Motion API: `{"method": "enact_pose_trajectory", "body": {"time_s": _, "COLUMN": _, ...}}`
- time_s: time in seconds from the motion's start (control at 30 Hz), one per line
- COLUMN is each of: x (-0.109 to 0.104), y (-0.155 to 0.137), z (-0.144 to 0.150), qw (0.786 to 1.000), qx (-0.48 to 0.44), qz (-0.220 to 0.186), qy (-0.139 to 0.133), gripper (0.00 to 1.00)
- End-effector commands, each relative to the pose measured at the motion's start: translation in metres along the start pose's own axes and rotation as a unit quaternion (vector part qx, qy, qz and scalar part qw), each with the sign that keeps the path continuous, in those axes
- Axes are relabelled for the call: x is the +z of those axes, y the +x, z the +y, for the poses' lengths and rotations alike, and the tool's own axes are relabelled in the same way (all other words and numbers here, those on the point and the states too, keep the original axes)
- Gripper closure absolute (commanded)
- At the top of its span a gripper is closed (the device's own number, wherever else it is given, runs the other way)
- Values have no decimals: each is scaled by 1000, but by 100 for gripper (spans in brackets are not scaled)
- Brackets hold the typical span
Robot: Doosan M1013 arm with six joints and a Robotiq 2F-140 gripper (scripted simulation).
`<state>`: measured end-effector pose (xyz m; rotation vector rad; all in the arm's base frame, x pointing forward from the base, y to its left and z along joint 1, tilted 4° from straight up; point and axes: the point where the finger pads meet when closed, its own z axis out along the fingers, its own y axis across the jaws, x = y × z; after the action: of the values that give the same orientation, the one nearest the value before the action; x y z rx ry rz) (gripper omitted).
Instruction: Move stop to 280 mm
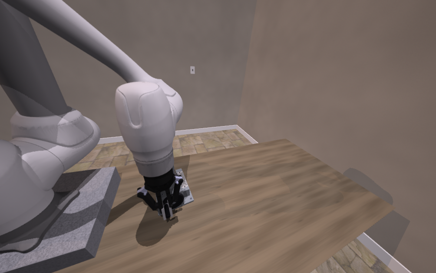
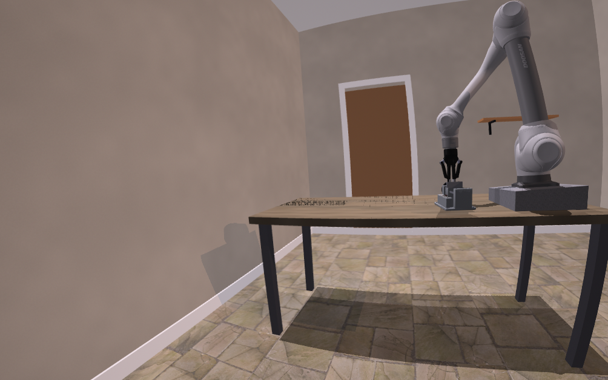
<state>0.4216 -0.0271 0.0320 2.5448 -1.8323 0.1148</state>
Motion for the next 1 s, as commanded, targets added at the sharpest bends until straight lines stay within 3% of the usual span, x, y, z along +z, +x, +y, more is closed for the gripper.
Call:
{"method": "enact_pose_trajectory", "body": {"time_s": 0.0, "x": 6, "y": 0, "z": 0, "qw": 1000, "qx": 0, "qz": 0, "qy": 0, "gripper": 96}}
{"method": "enact_pose_trajectory", "body": {"time_s": 0.97, "x": 29, "y": 0, "z": -18, "qw": 1000, "qx": 0, "qz": 0, "qy": 0, "gripper": 96}}
